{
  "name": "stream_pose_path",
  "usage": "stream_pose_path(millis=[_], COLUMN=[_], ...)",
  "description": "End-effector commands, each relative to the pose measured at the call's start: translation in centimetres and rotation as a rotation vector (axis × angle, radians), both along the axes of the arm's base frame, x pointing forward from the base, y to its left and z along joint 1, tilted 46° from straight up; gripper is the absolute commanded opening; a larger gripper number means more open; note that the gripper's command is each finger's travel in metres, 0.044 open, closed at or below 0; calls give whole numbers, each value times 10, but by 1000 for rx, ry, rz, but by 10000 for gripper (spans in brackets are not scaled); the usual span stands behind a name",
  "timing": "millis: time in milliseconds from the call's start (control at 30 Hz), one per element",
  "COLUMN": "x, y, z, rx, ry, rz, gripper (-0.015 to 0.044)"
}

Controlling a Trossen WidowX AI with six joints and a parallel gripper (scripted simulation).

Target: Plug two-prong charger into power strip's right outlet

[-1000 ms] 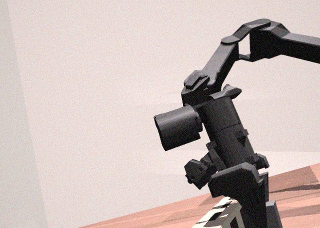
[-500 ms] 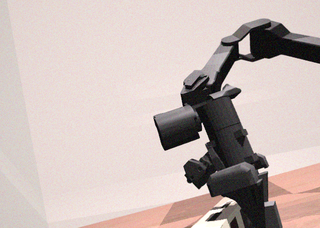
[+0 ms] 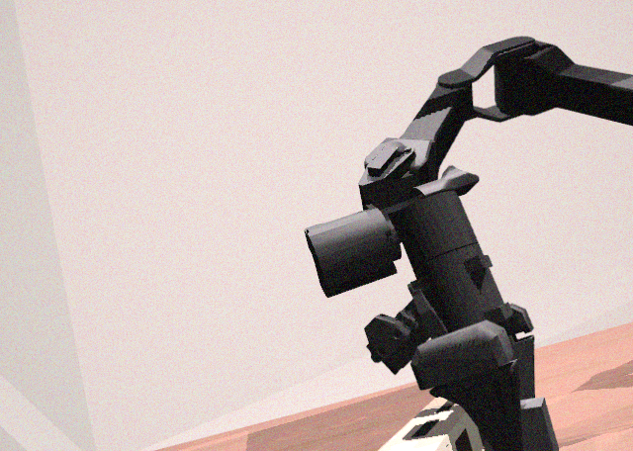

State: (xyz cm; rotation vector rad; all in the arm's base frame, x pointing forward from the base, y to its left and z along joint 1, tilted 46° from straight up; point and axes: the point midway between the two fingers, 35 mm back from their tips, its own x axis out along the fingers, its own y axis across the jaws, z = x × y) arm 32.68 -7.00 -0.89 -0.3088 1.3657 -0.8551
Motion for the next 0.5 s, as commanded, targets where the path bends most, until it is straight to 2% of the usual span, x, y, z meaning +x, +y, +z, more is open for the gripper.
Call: stream_pose_path(millis=[0, 467], x=[-1, -5], y=[0, 1], z=[0, -1], rx=[-3, -8], ry=[-7, -18], rz=[-1, 1], gripper=[440, 440])
